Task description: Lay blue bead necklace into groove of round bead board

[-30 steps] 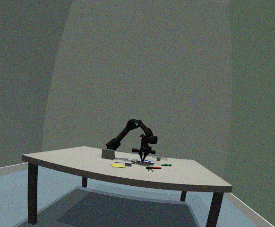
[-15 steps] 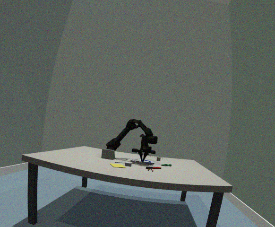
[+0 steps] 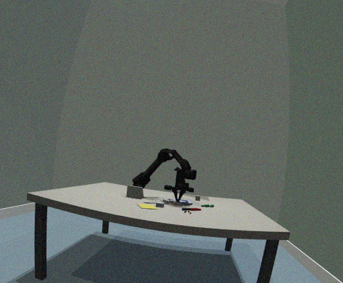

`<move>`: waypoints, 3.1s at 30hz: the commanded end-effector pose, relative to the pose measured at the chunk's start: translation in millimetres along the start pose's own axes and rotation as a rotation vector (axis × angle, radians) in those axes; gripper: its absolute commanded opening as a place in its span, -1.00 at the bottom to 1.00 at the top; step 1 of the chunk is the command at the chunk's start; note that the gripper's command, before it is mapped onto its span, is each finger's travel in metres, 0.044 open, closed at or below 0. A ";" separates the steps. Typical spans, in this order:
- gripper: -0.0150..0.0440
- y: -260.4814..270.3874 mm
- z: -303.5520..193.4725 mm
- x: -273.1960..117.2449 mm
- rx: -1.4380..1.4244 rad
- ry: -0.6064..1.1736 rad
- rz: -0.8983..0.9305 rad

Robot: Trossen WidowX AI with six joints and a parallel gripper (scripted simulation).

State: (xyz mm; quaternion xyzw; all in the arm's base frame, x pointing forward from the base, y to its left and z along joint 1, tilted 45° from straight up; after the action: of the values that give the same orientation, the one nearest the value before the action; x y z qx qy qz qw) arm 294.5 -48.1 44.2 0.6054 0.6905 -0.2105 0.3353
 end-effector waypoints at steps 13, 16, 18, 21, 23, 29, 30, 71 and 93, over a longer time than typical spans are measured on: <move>1.00 -0.3 -1.2 -9.4 0.002 0.006 -0.004; 1.00 -1.9 -1.5 -6.7 0.008 0.011 -0.007; 1.00 -1.9 -1.5 -11.3 0.004 0.010 -0.006; 1.00 -1.9 -1.5 -13.2 0.003 0.009 -0.006; 1.00 -1.9 -1.5 -13.2 0.003 0.009 -0.006; 1.00 -1.9 -1.5 -13.2 0.003 0.009 -0.006; 1.00 -1.9 -1.5 -13.2 0.003 0.009 -0.006; -0.08 12.7 -117.6 -27.7 0.094 0.005 0.001; -0.08 10.4 -119.4 1.8 0.101 0.014 -0.007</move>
State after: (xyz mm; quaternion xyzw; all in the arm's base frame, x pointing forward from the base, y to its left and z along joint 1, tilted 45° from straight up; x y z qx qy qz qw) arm 281.4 36.8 128.1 0.6200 0.6821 -0.2409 0.3040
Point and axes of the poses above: the point midway between the two fingers, 35 mm back from their tips, its own x axis out along the fingers, its own y axis across the jaws, z = x × y, the point moved 7 cm from there along -x, back along the fingers, and after that the axes turned 9 degrees about x, right-handed, at the moved point
